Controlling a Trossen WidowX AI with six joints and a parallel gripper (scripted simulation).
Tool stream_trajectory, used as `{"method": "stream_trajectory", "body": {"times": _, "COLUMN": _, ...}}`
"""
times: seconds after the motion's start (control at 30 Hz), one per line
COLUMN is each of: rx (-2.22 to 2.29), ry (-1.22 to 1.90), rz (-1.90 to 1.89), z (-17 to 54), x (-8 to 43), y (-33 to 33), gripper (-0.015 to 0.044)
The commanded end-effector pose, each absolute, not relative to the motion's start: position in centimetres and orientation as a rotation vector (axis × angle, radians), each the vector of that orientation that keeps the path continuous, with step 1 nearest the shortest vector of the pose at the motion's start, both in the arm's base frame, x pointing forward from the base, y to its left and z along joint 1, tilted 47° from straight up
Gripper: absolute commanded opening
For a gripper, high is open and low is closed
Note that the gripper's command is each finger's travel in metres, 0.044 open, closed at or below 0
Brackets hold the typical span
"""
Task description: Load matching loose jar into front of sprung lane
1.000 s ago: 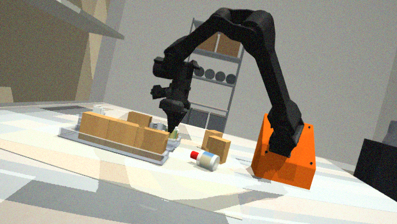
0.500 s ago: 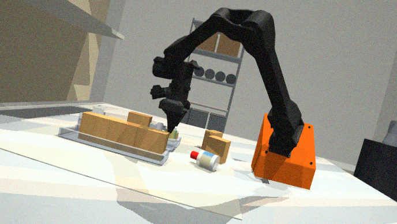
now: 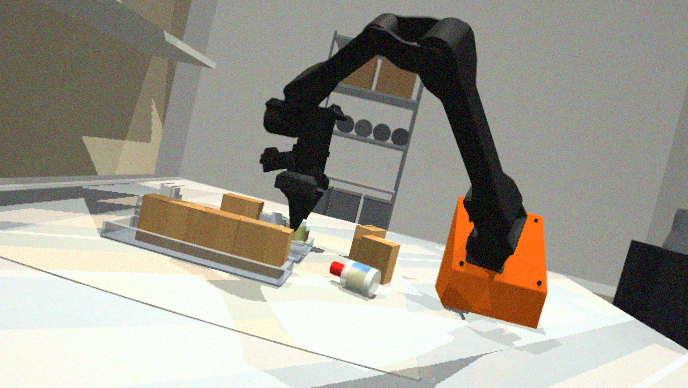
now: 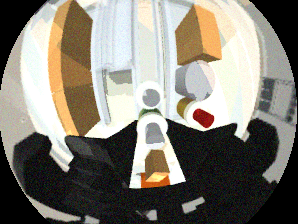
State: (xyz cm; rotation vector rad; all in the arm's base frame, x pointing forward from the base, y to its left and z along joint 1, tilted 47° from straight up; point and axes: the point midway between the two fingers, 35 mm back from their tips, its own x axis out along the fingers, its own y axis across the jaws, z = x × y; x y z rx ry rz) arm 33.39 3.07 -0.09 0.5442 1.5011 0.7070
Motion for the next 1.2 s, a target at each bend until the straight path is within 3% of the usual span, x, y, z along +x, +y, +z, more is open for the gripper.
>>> {"method": "stream_trajectory", "body": {"times": 0.0, "rx": 0.548, "ry": 1.476, "rz": 0.712, "z": 0.14, "x": 33.95, "y": 3.14, "gripper": 0.0}}
{"method": "stream_trajectory", "body": {"times": 1.17, "rx": 0.548, "ry": 1.476, "rz": 0.712, "z": 0.09, "x": 34.29, "y": 3.24, "gripper": 0.0}}
